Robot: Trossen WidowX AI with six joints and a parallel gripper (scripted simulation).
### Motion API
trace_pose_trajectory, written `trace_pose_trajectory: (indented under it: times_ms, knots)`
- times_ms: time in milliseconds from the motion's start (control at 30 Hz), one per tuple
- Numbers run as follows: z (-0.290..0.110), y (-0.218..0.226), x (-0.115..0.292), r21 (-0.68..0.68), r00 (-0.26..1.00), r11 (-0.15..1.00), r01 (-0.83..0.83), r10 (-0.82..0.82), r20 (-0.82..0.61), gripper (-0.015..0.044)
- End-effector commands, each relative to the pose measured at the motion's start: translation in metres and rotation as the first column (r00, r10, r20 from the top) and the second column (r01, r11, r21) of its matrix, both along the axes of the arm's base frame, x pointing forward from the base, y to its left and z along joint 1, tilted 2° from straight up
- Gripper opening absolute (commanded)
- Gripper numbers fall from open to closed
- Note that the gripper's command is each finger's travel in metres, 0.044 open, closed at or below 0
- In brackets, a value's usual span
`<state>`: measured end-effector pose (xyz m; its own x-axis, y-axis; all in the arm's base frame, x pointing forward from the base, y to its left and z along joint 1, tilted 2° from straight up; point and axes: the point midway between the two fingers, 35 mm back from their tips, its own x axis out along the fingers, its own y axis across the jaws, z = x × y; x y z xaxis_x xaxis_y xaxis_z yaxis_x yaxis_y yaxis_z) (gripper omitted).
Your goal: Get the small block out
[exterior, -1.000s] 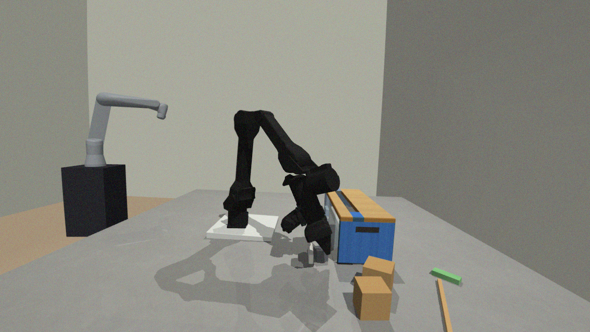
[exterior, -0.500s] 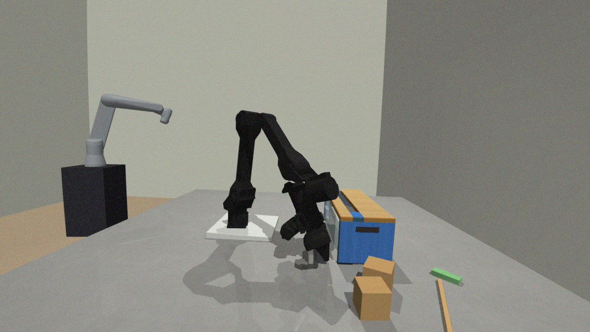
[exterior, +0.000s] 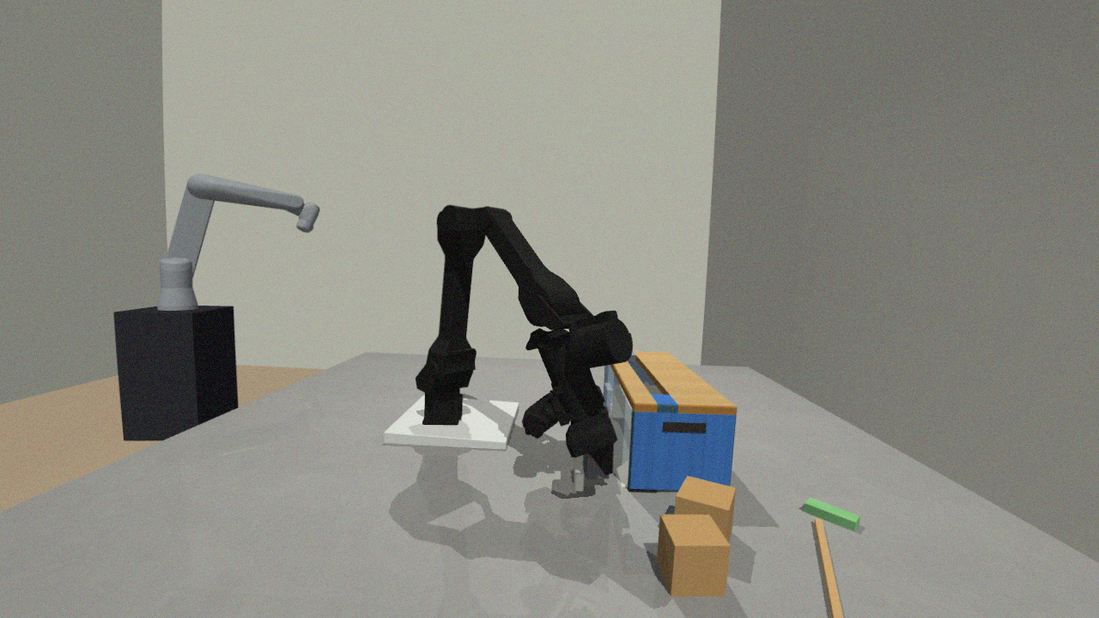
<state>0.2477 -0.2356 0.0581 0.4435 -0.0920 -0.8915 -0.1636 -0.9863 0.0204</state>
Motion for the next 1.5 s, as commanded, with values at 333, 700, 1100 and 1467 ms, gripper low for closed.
trace_pose_trajectory:
  times_ms: [333, 700, 1100, 1467]
  knots:
    - [0.056, 0.006, -0.006, -0.011, 0.999, 0.999, 0.047, -0.047, 0.003, 0.0]
    - [0.096, 0.032, -0.023, -0.011, 0.968, 0.968, 0.251, -0.251, 0.019, 0.0]
    - [0.132, 0.061, -0.049, 0.003, 0.884, 0.886, 0.463, -0.462, 0.072, 0.0]
    - [0.141, 0.07, -0.059, 0.013, 0.85, 0.854, 0.52, -0.519, 0.092, 0.0]
